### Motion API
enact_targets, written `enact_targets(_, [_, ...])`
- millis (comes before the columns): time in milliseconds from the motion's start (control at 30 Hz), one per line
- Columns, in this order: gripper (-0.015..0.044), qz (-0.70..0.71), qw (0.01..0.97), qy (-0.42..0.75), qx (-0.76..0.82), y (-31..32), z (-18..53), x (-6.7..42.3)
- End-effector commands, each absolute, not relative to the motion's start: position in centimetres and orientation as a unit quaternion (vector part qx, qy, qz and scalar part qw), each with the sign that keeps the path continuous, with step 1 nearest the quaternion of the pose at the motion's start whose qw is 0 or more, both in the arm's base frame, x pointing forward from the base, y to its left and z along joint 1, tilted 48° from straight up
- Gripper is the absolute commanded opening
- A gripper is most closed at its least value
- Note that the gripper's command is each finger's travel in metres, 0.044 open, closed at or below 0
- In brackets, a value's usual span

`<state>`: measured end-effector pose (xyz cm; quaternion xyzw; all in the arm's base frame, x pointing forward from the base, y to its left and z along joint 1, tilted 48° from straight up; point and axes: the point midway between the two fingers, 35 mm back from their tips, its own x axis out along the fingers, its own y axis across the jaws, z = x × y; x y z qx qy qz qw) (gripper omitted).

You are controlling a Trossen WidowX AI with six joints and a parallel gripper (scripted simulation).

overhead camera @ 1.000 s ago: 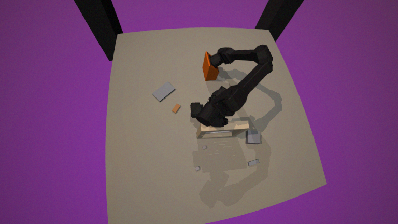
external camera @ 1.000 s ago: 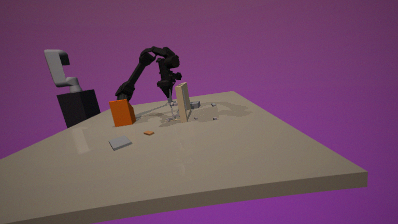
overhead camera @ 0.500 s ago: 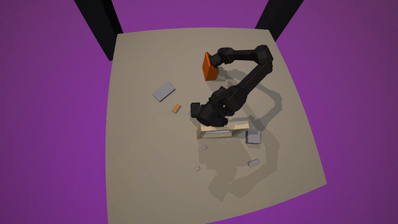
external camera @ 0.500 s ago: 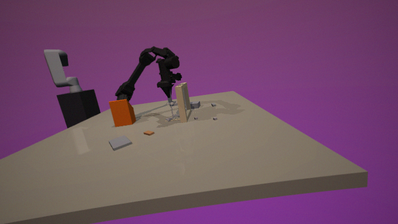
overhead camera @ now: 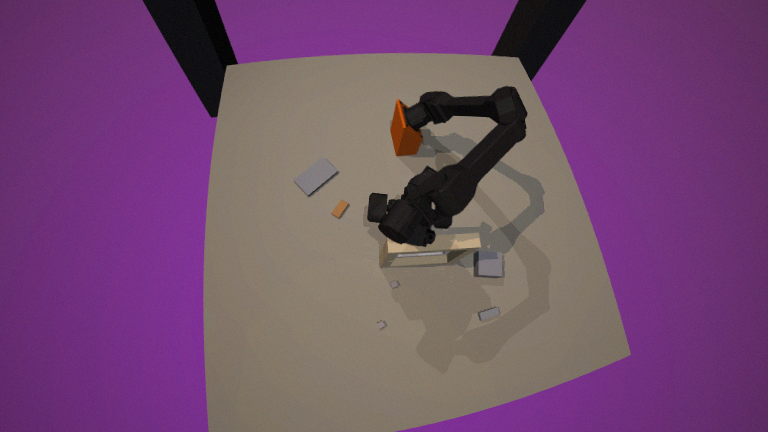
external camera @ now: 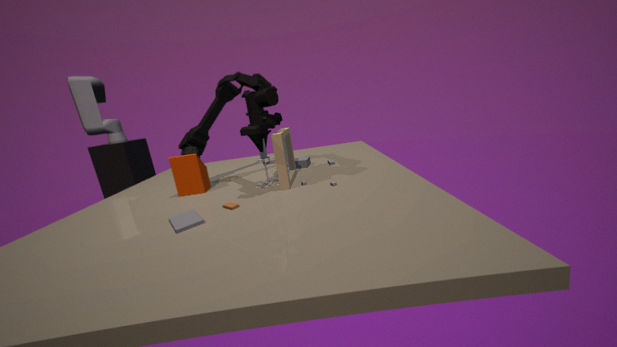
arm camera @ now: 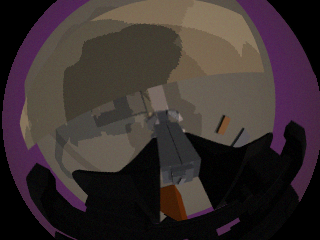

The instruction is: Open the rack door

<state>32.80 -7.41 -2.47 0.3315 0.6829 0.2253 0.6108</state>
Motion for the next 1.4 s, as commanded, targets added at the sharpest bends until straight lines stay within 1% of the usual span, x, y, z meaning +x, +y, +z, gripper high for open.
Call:
enact_targets(0, [0.0023, 0.165, 0.578, 0.701, 0.386, -7.29, -2.55, 32.69])
enact_targets(267, [0.0023, 0.024, 0.491, 0.719, 0.491, -7.29, -2.55, 32.69])
enact_targets(533, [0.0023, -0.117, 0.385, 0.710, 0.578, -7.29, -2.56, 32.70])
enact_targets(800, [0.0023, -0.254, 0.265, 0.673, 0.642, -7.29, -2.56, 32.69])
enact_targets(1067, [0.0023, -0.378, 0.137, 0.612, 0.681, -7.29, -2.56, 32.69])
enact_targets(1367, [0.0023, -0.388, 0.126, 0.606, 0.683, -7.29, -2.56, 32.69])
